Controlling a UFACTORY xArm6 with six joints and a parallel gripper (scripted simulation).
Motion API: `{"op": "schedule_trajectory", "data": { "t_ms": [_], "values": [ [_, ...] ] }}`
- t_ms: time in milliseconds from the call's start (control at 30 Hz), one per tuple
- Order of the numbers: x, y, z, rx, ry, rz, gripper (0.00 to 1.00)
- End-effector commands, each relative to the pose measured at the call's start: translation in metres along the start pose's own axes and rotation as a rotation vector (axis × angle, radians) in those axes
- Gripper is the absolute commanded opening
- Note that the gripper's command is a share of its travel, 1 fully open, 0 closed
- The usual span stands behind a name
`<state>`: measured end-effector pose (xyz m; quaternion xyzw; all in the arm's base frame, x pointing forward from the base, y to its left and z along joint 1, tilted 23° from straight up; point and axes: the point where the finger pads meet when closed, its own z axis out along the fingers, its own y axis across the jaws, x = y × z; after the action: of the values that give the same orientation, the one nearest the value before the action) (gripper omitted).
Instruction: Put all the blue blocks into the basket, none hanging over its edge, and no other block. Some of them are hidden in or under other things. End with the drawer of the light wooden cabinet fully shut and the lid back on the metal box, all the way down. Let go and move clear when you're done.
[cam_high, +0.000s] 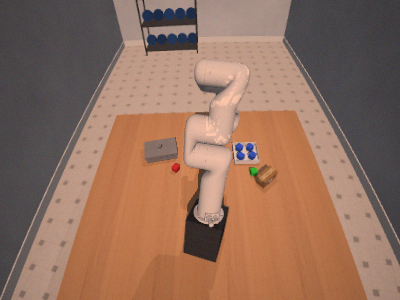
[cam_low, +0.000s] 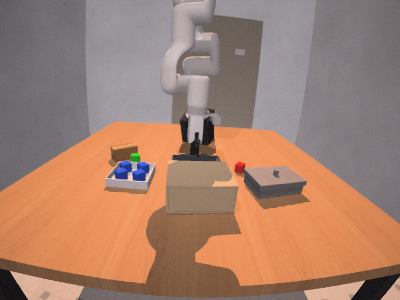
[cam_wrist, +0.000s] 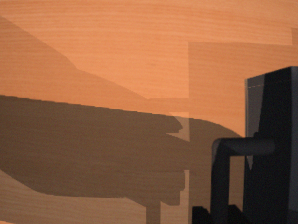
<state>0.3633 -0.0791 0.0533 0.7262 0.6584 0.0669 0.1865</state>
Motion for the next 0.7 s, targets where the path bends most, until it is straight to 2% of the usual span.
{"op": "schedule_trajectory", "data": {
  "t_ms": [0, 667],
  "values": [
    [0.000, 0.007, 0.000, 0.003, 0.002, 0.000, 0.00],
    [0.000, 0.051, 0.000, 0.003, 0.002, 0.000, 0.00]
  ]
}}
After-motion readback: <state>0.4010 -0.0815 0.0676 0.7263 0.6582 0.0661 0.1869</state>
